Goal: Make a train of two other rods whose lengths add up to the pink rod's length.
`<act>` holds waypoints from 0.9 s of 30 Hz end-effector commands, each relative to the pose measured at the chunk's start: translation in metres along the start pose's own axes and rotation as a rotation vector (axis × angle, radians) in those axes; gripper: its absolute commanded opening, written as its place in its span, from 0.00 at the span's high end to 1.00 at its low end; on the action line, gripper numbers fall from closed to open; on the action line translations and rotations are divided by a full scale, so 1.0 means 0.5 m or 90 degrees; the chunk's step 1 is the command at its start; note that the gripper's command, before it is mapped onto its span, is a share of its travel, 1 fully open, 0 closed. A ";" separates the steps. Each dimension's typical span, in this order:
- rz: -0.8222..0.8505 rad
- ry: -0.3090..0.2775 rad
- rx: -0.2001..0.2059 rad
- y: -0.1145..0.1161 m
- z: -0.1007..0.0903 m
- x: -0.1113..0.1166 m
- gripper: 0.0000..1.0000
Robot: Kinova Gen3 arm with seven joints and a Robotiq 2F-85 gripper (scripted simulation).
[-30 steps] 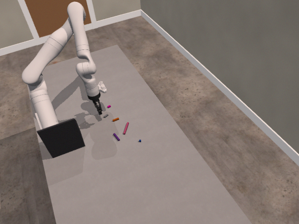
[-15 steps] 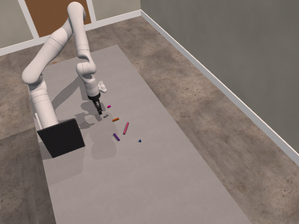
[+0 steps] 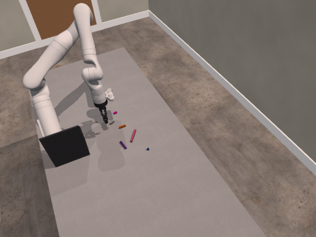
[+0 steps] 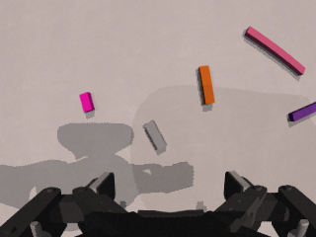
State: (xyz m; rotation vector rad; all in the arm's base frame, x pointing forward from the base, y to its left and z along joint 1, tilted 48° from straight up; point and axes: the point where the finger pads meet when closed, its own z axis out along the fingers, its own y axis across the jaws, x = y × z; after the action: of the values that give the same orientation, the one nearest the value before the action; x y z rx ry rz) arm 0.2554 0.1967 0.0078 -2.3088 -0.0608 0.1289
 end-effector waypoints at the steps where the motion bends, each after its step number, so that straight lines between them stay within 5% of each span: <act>1: 0.074 0.000 0.002 0.038 -0.001 0.010 0.00; 11: 0.339 0.001 0.002 0.167 -0.003 0.022 0.00; 27: 0.416 0.001 0.001 0.207 0.000 0.020 0.00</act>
State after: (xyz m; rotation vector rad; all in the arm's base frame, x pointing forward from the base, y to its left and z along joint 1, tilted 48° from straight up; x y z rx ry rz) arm 0.2660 0.1293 -0.0690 -2.2495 0.6934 0.4526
